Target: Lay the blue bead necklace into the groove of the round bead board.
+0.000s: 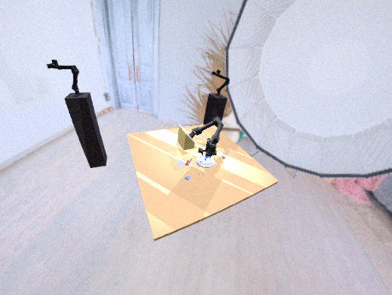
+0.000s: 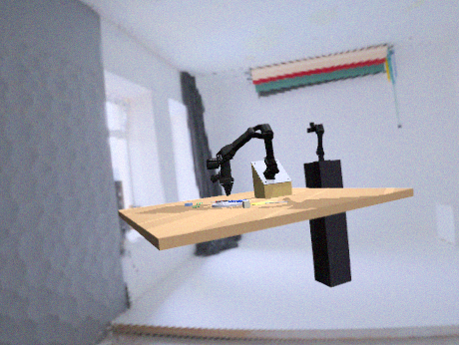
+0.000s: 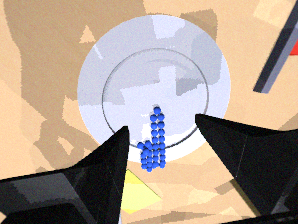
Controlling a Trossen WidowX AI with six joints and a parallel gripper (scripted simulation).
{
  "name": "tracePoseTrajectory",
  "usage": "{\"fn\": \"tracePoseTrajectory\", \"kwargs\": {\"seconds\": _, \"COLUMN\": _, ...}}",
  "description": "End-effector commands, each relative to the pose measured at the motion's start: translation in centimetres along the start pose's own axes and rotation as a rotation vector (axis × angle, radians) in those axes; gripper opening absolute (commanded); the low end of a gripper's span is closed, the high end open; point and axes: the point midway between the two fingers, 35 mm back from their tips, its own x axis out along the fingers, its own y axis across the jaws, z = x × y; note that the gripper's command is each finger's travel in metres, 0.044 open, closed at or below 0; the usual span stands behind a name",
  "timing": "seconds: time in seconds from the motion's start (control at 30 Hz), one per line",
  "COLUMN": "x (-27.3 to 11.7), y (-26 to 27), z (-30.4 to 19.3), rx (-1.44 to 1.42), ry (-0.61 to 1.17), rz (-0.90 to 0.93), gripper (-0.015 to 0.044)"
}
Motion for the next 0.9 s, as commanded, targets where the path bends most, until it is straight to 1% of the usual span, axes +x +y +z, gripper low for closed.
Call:
{"fn": "tracePoseTrajectory", "kwargs": {"seconds": 0.0, "x": 0.0, "y": 0.0, "z": 0.0, "rx": 0.022, "ry": 0.0, "rz": -0.005, "gripper": 0.0177}}
{"fn": "tracePoseTrajectory", "kwargs": {"seconds": 0.07, "x": 0.6, "y": 0.0, "z": 0.0, "rx": 0.022, "ry": 0.0, "rz": -0.005, "gripper": 0.0125}}
{"fn": "tracePoseTrajectory", "kwargs": {"seconds": 0.1, "x": 1.0, "y": 0.0, "z": 0.0, "rx": 0.022, "ry": 0.0, "rz": -0.005, "gripper": 0.012}}
{"fn": "tracePoseTrajectory", "kwargs": {"seconds": 0.17, "x": 1.5, "y": 0.0, "z": 0.0, "rx": 0.022, "ry": 0.001, "rz": -0.004, "gripper": 0.012}}
{"fn": "tracePoseTrajectory", "kwargs": {"seconds": 0.2, "x": 0.6, "y": 0.2, "z": 0.1, "rx": 0.013, "ry": -0.006, "rz": 0.0, "gripper": 0.012}}
{"fn": "tracePoseTrajectory", "kwargs": {"seconds": 0.33, "x": 0.9, "y": 0.2, "z": 0.1, "rx": 0.014, "ry": -0.005, "rz": 0.0, "gripper": 0.012}}
{"fn": "tracePoseTrajectory", "kwargs": {"seconds": 0.87, "x": 3.5, "y": 0.0, "z": 0.0, "rx": 0.021, "ry": 0.0, "rz": -0.003, "gripper": 0.012}}
